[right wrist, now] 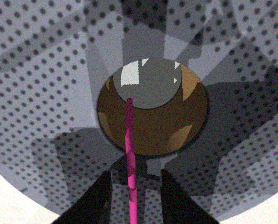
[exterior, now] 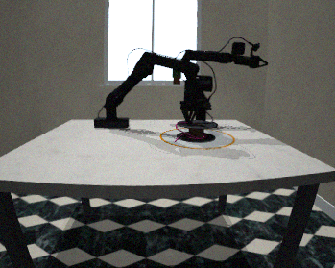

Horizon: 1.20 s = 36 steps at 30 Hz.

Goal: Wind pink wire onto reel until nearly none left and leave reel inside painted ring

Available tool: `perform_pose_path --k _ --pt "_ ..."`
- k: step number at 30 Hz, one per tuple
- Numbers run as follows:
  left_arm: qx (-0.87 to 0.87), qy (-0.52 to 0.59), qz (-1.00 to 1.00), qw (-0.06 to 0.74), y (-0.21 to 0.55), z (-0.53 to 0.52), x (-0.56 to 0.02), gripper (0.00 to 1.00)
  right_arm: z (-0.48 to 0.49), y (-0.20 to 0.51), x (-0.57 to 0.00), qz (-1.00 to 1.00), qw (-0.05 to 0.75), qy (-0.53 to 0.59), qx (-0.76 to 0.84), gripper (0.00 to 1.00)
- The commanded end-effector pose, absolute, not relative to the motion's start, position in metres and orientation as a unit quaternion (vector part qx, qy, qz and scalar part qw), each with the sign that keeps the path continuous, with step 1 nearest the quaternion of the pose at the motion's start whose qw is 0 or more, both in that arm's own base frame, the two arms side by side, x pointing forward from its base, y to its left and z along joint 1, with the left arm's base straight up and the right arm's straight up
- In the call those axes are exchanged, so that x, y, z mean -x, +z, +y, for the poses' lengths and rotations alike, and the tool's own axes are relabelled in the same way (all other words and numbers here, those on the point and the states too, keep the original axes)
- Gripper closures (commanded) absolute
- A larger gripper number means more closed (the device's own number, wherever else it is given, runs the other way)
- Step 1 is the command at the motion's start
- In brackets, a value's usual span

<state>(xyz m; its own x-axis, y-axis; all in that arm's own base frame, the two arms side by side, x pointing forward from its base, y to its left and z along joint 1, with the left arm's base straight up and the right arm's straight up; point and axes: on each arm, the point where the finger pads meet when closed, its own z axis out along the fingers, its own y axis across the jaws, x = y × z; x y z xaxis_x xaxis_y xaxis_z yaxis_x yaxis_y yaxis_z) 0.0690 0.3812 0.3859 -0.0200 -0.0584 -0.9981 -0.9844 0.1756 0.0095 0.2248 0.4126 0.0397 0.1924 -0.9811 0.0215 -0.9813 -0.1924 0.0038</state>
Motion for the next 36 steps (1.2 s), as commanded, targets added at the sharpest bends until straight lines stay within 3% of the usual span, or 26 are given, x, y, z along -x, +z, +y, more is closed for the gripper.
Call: perform_pose_path --k 1,29,36 --pt "0.454 0.454 0.542 0.542 0.4072 0.3758 -0.0664 1.0 0.4195 0.0375 -0.2206 -0.634 0.0 0.0 -0.774 0.7" --pt "0.454 0.454 0.542 0.542 0.4072 0.3758 -0.0664 1.0 0.4145 0.036 -0.2137 -0.634 0.0 0.0 -0.774 0.7" --pt "0.454 0.454 0.542 0.542 0.4072 0.3758 -0.0664 1.0 0.4145 0.036 -0.2137 -0.634 0.0 0.0 -0.774 0.76"
